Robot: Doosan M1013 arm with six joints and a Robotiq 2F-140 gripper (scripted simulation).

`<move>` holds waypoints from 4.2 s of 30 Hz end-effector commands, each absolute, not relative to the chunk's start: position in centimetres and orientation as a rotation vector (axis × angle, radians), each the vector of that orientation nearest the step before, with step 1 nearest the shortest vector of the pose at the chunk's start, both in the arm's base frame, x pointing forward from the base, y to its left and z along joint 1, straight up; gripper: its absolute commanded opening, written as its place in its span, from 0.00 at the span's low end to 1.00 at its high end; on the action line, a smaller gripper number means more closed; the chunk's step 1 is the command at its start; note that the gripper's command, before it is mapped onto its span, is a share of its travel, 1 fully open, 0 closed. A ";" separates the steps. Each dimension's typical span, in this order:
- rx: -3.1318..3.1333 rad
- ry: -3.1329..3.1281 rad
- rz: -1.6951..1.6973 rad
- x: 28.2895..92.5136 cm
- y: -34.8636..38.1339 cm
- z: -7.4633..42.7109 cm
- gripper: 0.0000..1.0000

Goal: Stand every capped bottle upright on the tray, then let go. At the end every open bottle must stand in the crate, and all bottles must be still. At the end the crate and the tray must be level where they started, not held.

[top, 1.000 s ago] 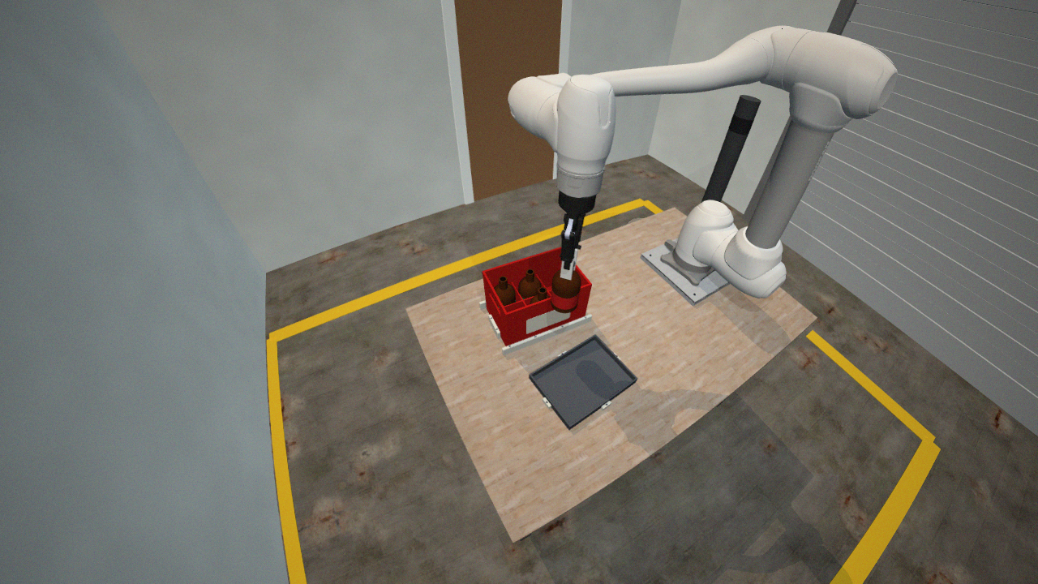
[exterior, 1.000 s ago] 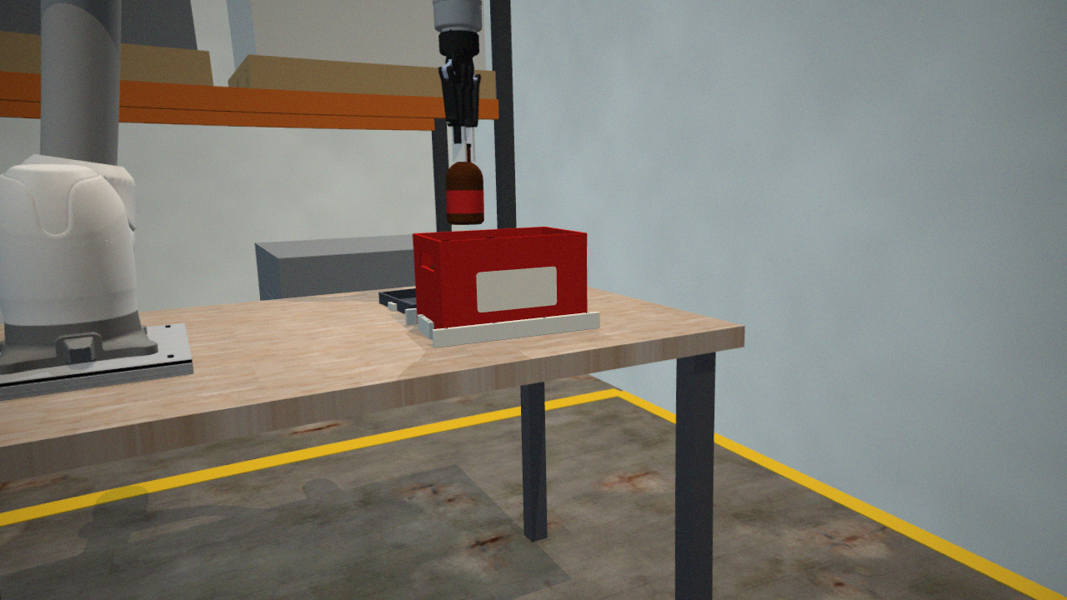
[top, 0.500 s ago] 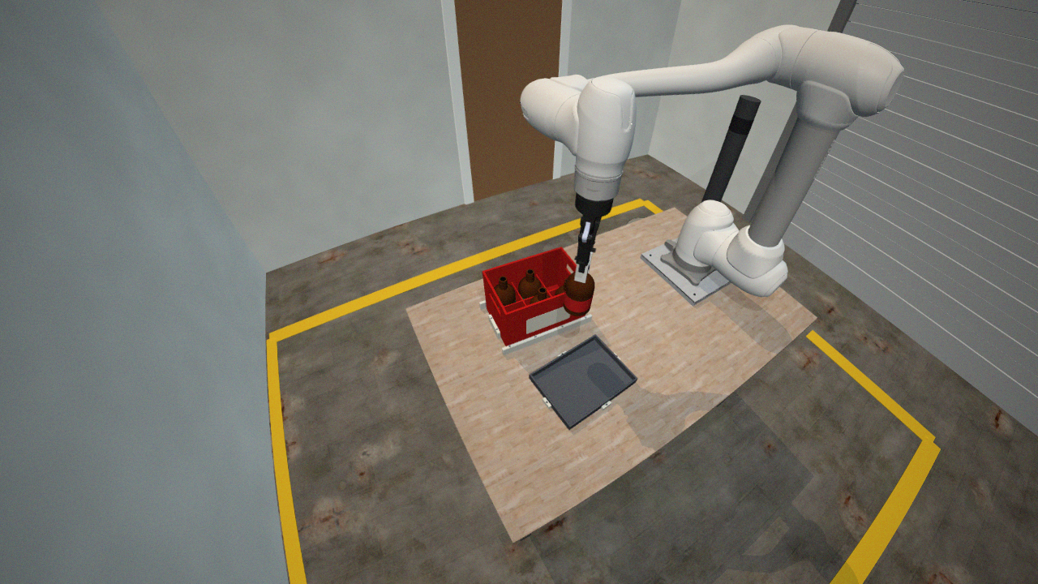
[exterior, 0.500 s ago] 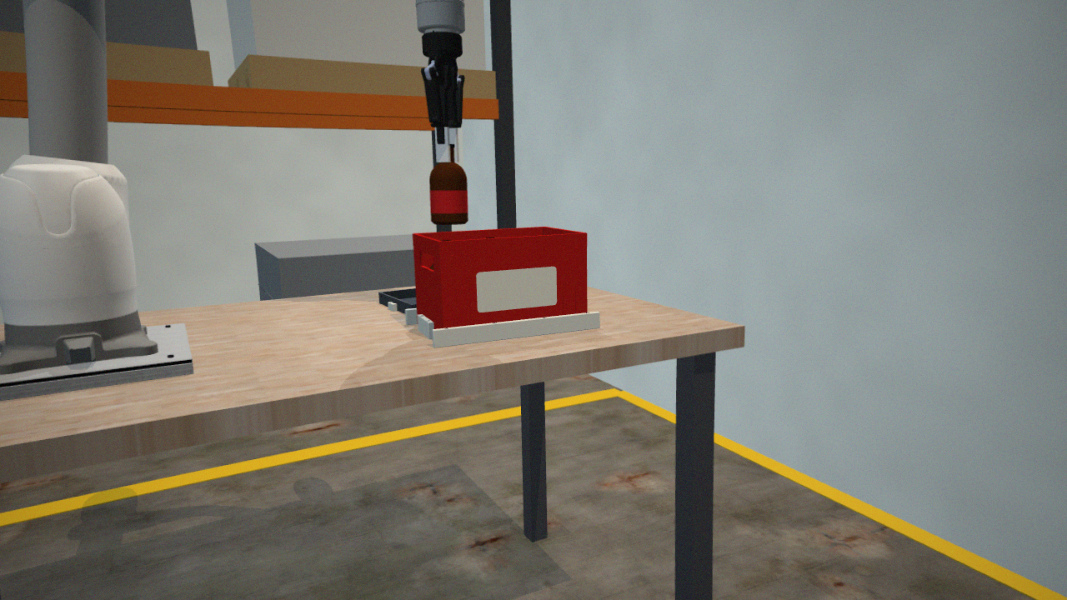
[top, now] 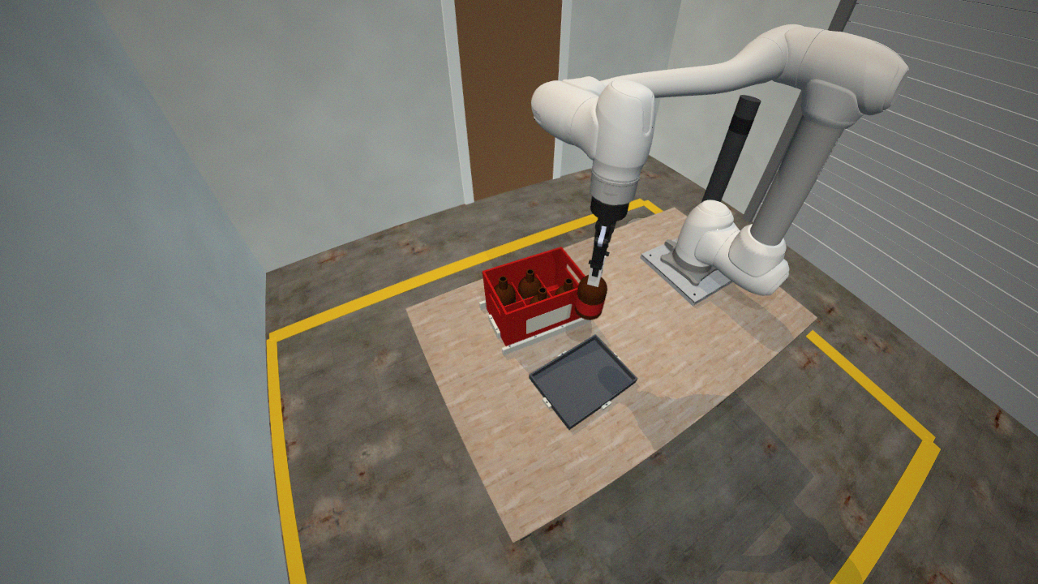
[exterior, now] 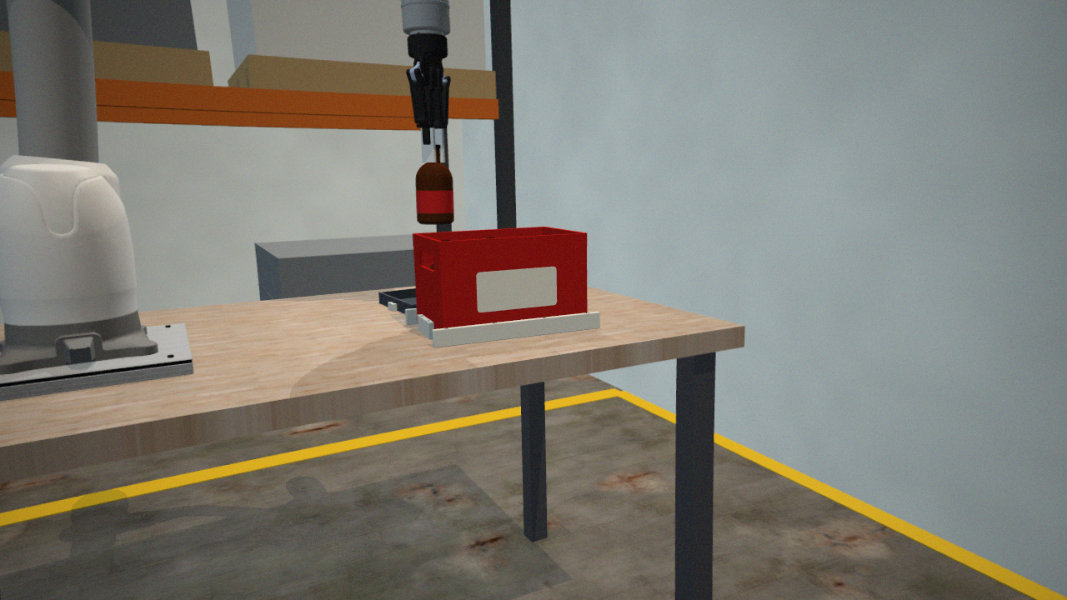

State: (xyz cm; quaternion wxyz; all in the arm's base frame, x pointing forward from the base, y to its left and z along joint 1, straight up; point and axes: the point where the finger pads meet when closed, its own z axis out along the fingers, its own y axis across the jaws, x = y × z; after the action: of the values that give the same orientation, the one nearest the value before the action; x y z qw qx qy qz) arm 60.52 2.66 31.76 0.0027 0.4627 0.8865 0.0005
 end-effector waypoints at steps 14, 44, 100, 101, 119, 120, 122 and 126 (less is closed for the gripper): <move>1.451 2.780 0.002 60.7 5.4 31.8 0.00; 1.451 2.780 0.002 61.2 10.7 31.8 0.00; 1.451 2.780 0.002 61.4 12.0 25.7 0.00; 1.451 2.780 0.002 61.4 12.0 25.5 0.00; 1.451 2.780 0.002 61.4 12.0 22.4 0.00; 1.451 2.780 0.002 61.4 12.0 22.2 0.00; 1.451 2.780 0.002 61.4 12.0 21.8 0.00; 1.451 2.780 0.002 61.4 11.9 21.0 0.00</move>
State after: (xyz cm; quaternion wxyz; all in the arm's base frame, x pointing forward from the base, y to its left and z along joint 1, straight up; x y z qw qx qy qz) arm 61.43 11.95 21.38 0.0027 0.4627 0.8865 0.0004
